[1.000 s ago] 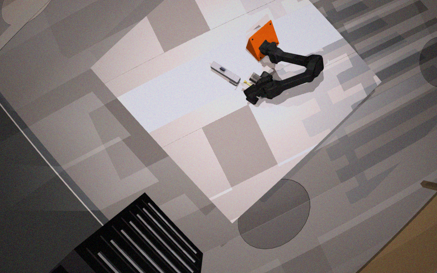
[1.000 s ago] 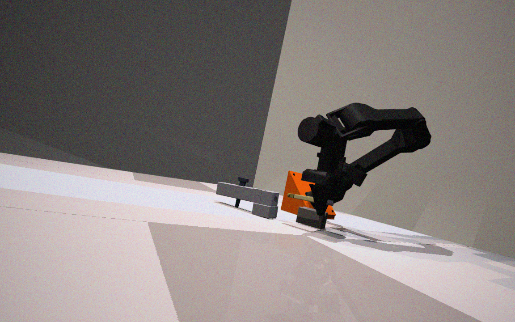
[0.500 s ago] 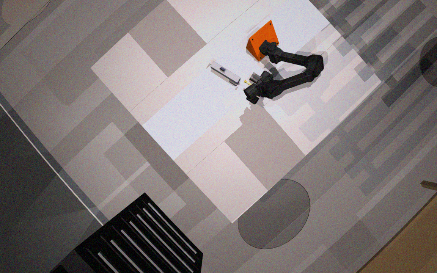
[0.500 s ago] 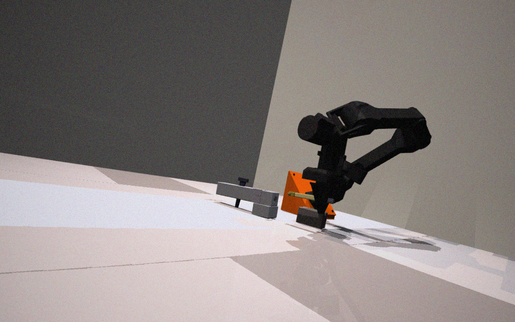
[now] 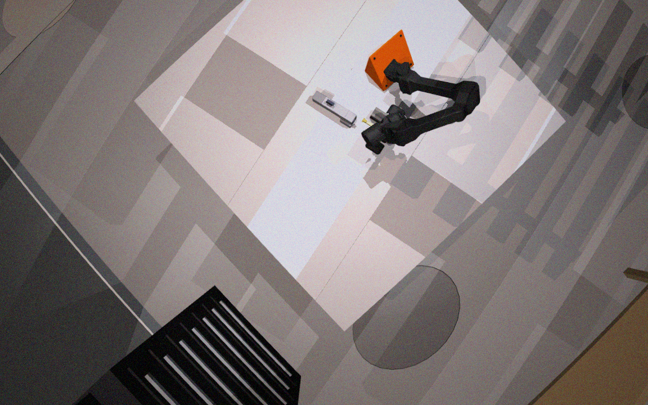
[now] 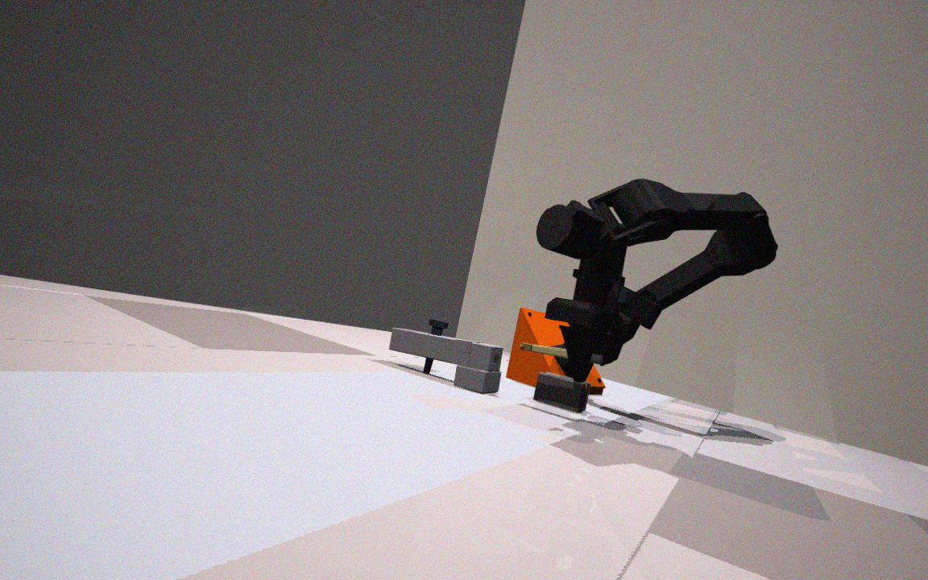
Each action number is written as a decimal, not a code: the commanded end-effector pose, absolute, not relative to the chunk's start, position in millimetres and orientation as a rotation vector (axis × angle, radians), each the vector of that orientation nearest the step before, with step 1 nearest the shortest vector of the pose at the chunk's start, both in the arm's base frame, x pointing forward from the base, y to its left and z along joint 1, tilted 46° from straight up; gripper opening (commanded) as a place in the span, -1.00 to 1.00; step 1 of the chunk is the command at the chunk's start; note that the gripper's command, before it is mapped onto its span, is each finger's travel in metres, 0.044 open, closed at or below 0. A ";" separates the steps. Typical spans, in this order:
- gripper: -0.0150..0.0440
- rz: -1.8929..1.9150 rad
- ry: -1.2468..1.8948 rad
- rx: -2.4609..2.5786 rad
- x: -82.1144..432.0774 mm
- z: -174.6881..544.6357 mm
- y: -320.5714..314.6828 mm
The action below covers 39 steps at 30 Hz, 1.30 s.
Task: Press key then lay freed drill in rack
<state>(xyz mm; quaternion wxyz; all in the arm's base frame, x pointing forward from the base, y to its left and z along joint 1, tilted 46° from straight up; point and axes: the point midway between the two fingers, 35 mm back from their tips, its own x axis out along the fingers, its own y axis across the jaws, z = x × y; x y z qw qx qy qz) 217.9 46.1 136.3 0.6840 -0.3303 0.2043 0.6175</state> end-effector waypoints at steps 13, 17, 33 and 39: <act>-0.49 1.379 0.457 -0.750 218.6 140.7 41.9; -0.49 1.379 0.457 -0.750 218.5 141.4 41.3; -0.49 1.379 0.457 -0.750 218.8 144.0 38.8; -0.49 1.379 0.457 -0.750 219.1 144.9 37.9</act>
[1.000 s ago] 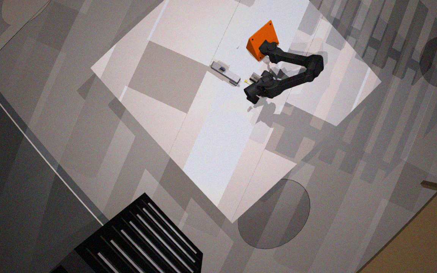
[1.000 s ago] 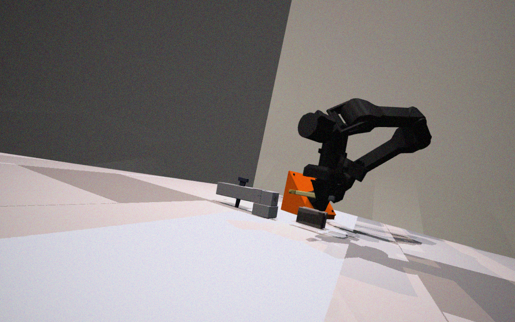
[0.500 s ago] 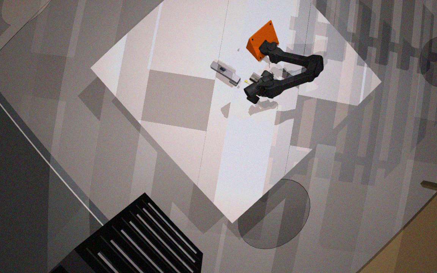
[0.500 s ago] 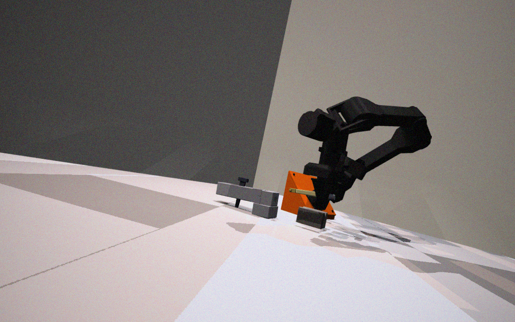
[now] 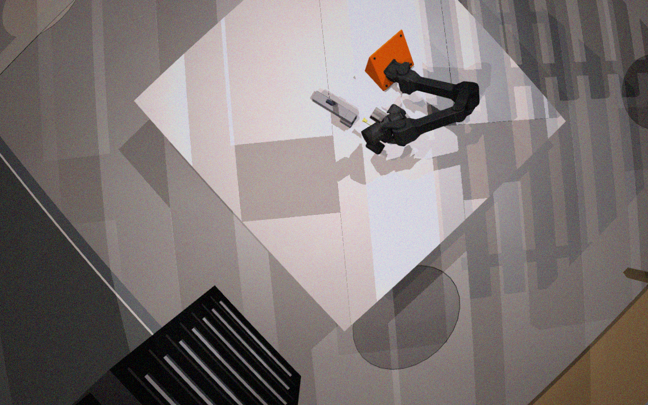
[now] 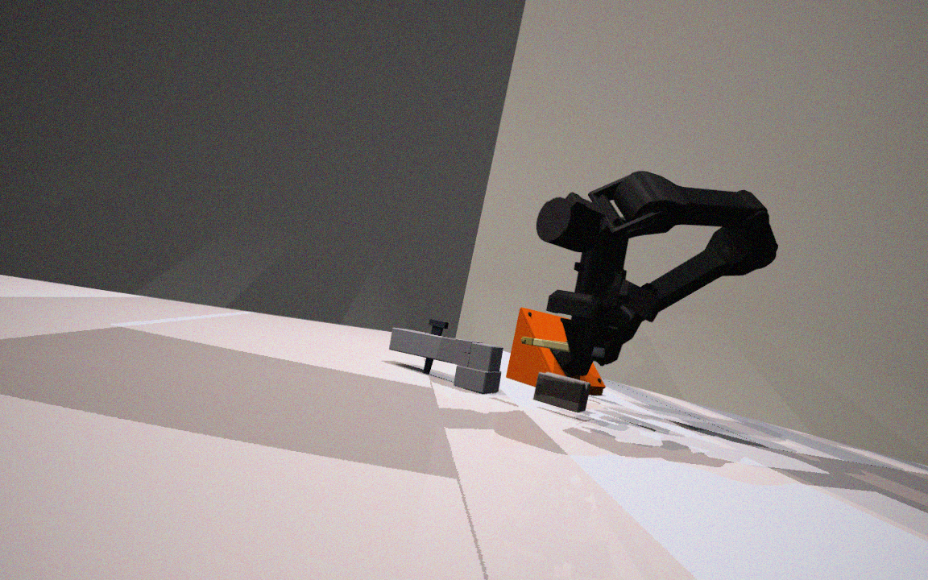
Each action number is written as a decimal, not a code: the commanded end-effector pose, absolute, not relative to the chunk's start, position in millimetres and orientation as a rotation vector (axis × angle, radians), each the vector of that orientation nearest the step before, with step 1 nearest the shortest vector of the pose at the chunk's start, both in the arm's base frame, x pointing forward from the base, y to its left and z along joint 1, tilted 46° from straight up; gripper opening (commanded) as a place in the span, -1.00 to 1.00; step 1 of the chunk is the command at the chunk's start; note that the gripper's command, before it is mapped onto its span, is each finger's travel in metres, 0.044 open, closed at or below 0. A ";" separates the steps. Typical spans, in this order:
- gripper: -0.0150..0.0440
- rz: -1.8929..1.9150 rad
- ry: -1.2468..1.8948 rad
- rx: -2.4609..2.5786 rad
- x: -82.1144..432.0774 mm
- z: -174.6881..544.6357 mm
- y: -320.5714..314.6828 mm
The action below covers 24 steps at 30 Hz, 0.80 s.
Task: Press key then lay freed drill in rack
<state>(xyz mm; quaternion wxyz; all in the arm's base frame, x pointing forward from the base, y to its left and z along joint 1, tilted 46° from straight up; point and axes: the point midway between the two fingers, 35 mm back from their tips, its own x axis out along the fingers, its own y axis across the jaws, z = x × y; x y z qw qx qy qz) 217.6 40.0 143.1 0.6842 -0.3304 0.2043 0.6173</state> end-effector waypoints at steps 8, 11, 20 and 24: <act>-0.49 1.379 0.457 -0.750 219.6 145.9 36.7; -0.49 1.379 0.457 -0.750 219.8 146.3 36.2; -0.49 1.379 0.458 -0.750 220.5 147.5 34.9; -0.49 1.379 0.458 -0.750 220.9 147.9 34.3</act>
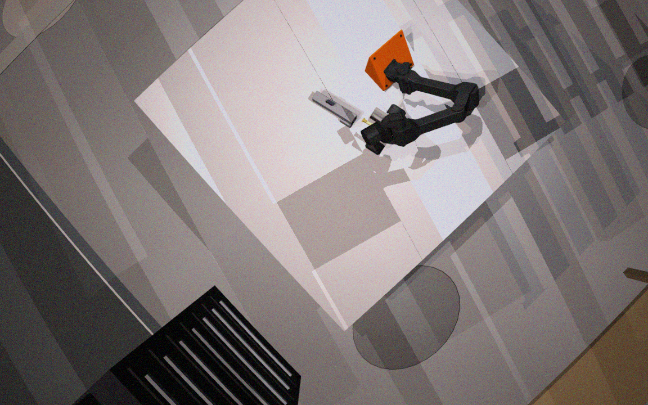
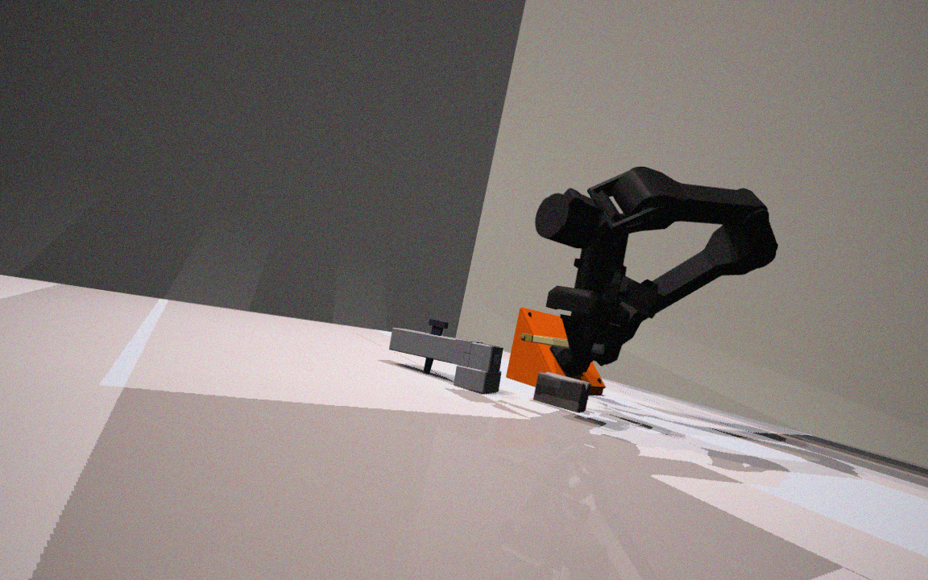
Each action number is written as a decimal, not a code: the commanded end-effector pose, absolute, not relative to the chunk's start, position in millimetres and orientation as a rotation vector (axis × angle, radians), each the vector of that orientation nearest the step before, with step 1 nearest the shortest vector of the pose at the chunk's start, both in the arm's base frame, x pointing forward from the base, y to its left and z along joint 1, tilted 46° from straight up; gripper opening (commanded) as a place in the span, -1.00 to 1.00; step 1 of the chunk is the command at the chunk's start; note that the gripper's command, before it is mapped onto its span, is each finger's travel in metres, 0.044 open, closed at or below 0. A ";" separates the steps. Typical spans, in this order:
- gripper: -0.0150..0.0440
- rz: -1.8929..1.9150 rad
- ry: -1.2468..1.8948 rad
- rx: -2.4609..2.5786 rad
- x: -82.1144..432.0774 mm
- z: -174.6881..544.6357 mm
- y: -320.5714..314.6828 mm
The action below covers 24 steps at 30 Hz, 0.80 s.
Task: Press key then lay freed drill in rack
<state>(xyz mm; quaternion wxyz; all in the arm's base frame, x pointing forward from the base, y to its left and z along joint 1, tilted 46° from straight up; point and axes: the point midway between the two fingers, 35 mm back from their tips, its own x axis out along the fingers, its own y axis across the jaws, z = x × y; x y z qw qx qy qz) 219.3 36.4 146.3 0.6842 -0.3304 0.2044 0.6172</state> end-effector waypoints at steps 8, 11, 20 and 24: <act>-0.49 1.379 0.458 -0.750 221.6 148.9 33.1; -0.49 1.379 0.458 -0.750 221.9 149.2 32.7; -0.49 1.379 0.458 -0.750 222.9 150.3 31.4; -0.49 1.379 0.458 -0.750 220.0 149.5 32.3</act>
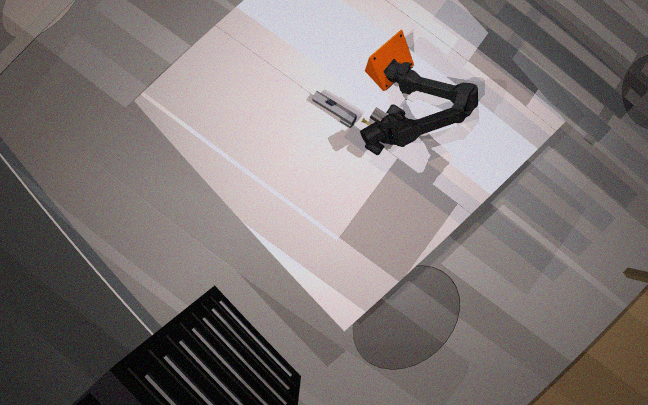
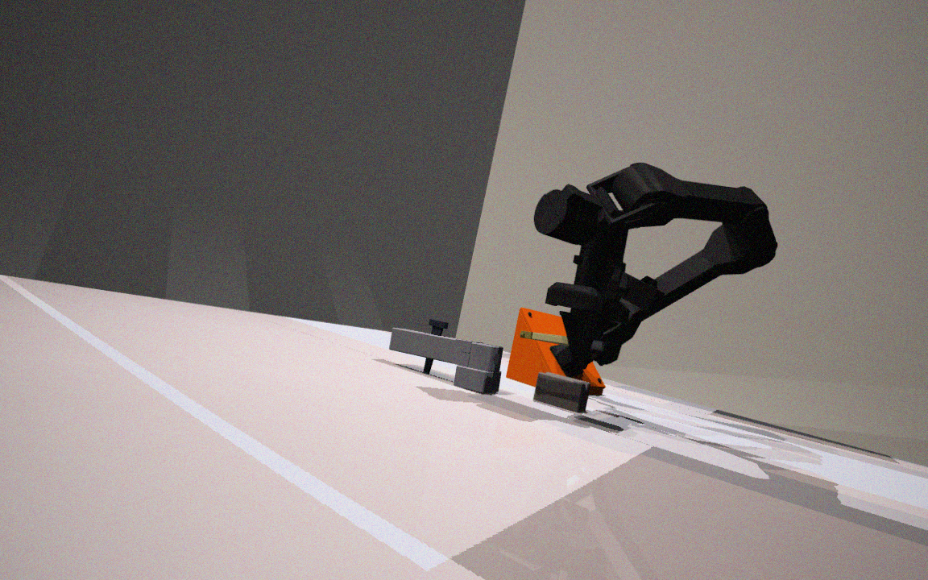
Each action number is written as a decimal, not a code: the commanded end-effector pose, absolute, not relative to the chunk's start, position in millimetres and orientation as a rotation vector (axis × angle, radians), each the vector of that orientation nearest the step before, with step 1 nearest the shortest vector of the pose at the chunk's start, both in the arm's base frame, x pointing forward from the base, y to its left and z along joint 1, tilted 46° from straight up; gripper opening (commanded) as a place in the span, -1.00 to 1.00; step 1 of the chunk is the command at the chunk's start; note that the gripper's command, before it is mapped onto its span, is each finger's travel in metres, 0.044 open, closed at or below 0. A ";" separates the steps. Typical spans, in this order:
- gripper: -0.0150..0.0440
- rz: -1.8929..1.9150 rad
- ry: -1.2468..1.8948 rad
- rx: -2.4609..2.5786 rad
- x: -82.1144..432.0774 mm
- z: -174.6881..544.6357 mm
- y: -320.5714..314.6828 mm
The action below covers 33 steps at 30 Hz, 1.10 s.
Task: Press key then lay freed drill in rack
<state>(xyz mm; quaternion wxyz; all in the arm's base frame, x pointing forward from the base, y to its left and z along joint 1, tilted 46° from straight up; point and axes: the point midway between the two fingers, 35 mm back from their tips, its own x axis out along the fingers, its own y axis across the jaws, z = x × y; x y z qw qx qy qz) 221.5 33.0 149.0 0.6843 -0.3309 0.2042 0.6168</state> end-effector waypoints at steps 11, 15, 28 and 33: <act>-0.49 1.380 0.458 -0.749 203.0 146.4 37.5; -0.49 1.380 0.459 -0.749 197.4 145.5 39.1; -0.49 1.380 0.459 -0.748 178.9 142.3 43.6; -0.49 1.381 0.460 -0.747 171.7 140.9 45.0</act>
